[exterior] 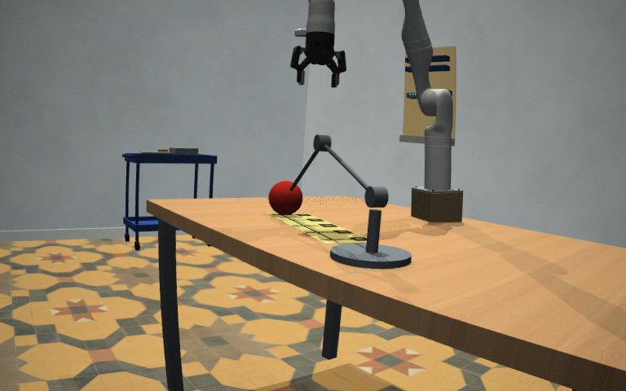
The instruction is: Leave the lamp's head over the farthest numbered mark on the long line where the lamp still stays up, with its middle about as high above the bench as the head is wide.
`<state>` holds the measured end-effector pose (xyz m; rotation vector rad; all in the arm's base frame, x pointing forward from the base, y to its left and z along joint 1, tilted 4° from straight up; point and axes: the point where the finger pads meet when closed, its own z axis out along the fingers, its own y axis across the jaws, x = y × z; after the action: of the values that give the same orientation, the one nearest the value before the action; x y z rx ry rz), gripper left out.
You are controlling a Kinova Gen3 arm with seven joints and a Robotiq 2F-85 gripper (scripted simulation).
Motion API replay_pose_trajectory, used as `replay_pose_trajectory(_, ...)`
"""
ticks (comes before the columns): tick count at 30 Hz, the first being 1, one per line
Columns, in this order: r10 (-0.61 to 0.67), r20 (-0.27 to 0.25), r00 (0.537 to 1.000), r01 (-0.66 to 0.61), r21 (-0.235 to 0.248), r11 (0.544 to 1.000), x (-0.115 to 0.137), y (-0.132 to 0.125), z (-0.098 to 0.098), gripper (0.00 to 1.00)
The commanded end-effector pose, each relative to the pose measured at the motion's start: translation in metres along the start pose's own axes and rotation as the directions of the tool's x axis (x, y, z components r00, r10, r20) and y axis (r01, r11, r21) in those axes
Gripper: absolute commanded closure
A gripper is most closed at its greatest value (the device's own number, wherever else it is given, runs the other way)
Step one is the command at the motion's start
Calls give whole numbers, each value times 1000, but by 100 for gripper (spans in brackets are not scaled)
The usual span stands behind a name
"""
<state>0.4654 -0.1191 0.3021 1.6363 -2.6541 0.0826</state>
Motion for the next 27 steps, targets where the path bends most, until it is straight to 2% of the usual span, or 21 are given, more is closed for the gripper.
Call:
replay_pose_trajectory(1, 6, 5, 1000, -6, 4, 1000, 15, -1, -1, 0)
replay_pose_trajectory(27, -6, -5, 1000, 6, -1, 1000, 100, 1, 2, 0)
